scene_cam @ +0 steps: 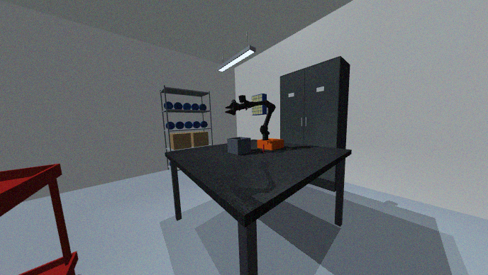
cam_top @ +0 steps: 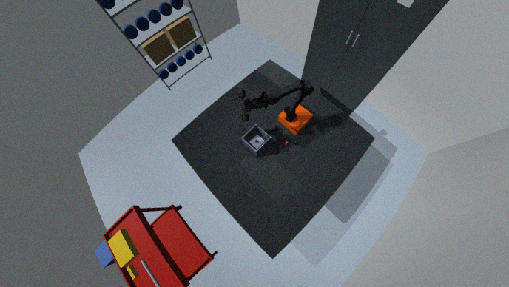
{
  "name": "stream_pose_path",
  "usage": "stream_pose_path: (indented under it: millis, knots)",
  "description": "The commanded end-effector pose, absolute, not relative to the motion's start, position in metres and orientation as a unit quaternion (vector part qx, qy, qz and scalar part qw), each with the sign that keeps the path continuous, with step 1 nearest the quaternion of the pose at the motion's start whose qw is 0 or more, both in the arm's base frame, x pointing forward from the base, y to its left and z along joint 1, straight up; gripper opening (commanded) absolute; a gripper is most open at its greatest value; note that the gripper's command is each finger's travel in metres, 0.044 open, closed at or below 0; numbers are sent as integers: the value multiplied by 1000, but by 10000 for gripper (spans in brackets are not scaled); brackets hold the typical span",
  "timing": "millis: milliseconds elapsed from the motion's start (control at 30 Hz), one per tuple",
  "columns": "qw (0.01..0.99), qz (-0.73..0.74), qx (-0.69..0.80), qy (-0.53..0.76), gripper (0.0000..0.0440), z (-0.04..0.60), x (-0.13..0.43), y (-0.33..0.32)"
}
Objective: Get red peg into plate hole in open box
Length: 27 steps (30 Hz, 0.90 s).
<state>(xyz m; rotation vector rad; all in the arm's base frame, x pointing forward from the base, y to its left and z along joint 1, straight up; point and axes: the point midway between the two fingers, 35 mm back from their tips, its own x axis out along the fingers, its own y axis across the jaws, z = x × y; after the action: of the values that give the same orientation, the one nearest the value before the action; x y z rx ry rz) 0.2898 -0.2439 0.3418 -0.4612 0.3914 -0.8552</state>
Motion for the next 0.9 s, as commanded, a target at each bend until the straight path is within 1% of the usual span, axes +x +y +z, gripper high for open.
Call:
stream_pose_path:
  millis: [0, 433, 867]
  knots:
    - [887, -390, -180, 170, 440, 345, 297, -229]
    - [938, -314, 4, 145, 440, 340, 318, -165]
    - [939, -240, 176, 174, 440, 324, 323, -99]
